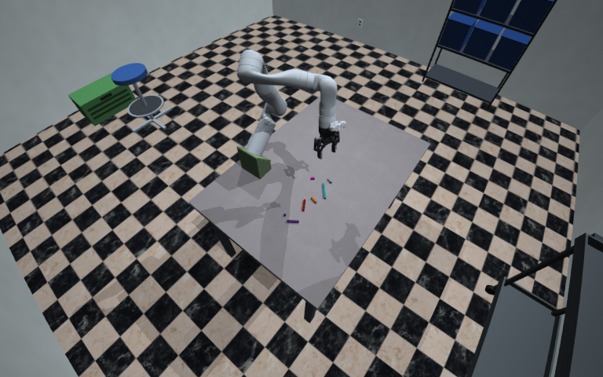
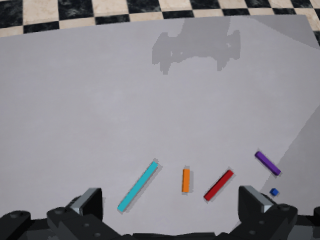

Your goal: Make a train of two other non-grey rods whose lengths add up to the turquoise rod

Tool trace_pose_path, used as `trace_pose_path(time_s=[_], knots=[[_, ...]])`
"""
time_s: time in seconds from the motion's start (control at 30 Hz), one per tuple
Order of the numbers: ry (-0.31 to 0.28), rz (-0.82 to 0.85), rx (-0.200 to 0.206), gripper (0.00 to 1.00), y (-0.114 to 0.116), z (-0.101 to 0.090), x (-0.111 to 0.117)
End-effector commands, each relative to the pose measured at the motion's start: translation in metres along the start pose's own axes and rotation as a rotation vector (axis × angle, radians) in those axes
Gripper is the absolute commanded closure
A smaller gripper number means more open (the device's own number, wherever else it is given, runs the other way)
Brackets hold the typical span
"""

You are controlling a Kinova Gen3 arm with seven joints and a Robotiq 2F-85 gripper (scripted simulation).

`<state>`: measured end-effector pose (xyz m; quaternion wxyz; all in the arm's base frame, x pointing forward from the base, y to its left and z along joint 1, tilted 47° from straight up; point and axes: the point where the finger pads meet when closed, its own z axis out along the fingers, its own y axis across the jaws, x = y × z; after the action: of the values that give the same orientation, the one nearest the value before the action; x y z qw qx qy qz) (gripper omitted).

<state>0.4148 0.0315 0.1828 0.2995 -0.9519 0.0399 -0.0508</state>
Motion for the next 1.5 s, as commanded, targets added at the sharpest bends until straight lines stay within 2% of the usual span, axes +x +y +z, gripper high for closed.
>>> trace_pose_path(time_s=[0.0, 0.13, 0.17, 0.47, 0.5, 0.7, 0.73, 1.03, 1.07, 1.47], knots=[[-0.014, 0.0, 0.011, 0.0, 0.002, 0.006, -0.004], [-0.014, 0.0, 0.011, 0.0, 0.002, 0.006, -0.004], [-0.039, -0.014, 0.024, 0.0, 0.005, 0.016, -0.012], [-0.039, -0.014, 0.024, 0.0, 0.005, 0.016, -0.012], [-0.062, -0.027, 0.038, 0.0, 0.008, 0.025, -0.02], [-0.062, -0.027, 0.038, 0.0, 0.008, 0.025, -0.02], [-0.084, -0.04, 0.052, 0.0, 0.01, 0.034, -0.028], [-0.084, -0.04, 0.052, 0.0, 0.01, 0.034, -0.028], [-0.105, -0.053, 0.066, 0.0, 0.012, 0.042, -0.035], [-0.124, -0.066, 0.079, 0.0, 0.013, 0.049, -0.043]])
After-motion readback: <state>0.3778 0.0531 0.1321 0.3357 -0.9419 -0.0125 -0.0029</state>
